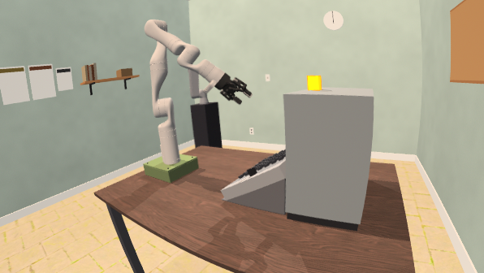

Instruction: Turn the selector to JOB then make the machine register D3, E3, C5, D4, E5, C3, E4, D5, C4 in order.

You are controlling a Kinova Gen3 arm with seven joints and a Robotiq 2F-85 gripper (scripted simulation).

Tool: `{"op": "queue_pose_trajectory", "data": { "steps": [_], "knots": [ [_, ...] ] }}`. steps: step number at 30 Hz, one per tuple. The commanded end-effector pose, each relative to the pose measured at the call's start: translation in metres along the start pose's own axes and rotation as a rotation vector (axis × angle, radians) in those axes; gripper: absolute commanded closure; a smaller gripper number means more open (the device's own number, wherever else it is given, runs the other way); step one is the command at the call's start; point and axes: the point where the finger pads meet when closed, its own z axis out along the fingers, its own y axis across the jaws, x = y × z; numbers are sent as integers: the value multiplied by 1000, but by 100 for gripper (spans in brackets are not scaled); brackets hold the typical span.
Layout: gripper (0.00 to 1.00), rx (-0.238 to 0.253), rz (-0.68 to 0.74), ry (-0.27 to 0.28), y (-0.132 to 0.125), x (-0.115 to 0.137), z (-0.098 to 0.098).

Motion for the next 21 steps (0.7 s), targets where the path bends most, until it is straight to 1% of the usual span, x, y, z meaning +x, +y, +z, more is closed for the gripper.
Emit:
{"op": "queue_pose_trajectory", "data": {
  "steps": [1,3,4,15,16,21],
  "knots": [
    [0,0,3,3,-1,-1,1],
    [0,0,3,3,-1,-1,1],
    [0,6,-27,47,-3,6,7],
    [0,6,-27,47,-3,6,7],
    [0,11,-56,90,-5,12,13],
    [0,-1,-72,86,-1,11,14]
  ]
}}
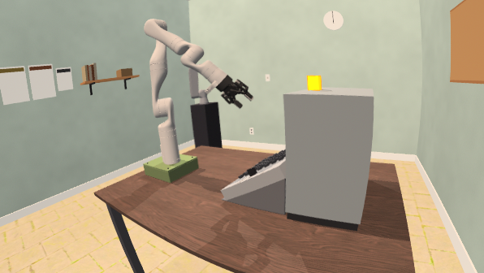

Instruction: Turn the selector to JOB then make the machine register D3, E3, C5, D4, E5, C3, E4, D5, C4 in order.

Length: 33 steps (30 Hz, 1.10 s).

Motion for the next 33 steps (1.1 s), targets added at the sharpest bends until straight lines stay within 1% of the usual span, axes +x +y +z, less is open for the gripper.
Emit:
{"op": "queue_pose_trajectory", "data": {
  "steps": [1,9,10,26,27,33],
  "knots": [
    [0,-6,-5,5,0,-2,3],
    [0,-3,6,1,-1,-3,3],
    [0,-3,-33,47,-1,5,9],
    [0,1,-22,42,-2,3,9],
    [0,3,-48,81,-3,9,16],
    [0,3,-48,81,-3,9,16]
  ]
}}
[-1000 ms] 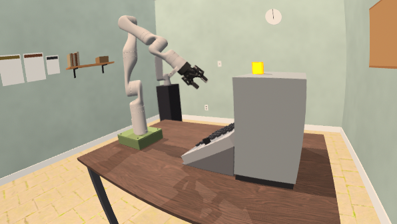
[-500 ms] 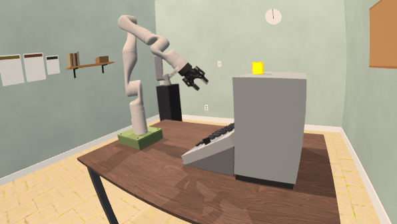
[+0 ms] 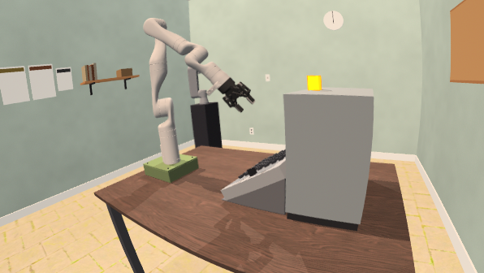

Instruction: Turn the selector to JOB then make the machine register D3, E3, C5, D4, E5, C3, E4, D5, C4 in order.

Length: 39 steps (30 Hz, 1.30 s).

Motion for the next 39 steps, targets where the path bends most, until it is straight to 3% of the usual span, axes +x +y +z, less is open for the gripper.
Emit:
{"op": "queue_pose_trajectory", "data": {
  "steps": [1,10,11,29,30,39],
  "knots": [
    [0,-4,5,1,-1,-4,2],
    [0,-4,5,1,-1,-4,2],
    [0,-2,-21,38,-2,2,9],
    [0,-2,-21,38,-2,2,9],
    [0,-1,-45,73,-3,7,15],
    [0,-1,-45,73,-3,7,15]
  ]
}}
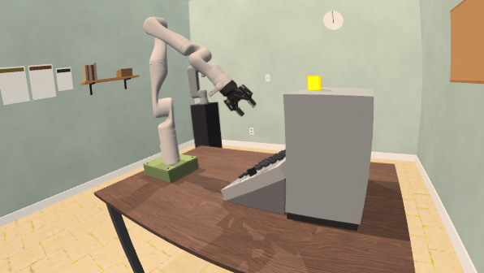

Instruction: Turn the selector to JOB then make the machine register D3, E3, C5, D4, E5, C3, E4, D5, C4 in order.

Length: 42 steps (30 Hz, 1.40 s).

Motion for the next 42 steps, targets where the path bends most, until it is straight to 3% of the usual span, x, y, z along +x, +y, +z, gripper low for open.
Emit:
{"op": "queue_pose_trajectory", "data": {
  "steps": [1,10,17,21,31,42],
  "knots": [
    [0,-2,0,-2,0,-6,2],
    [0,-2,0,-2,0,-6,2],
    [0,-7,-139,177,-4,23,45],
    [0,-9,-154,193,-4,26,50],
    [0,-27,-242,281,-3,44,83],
    [0,-35,-269,303,-2,49,95]
  ]
}}
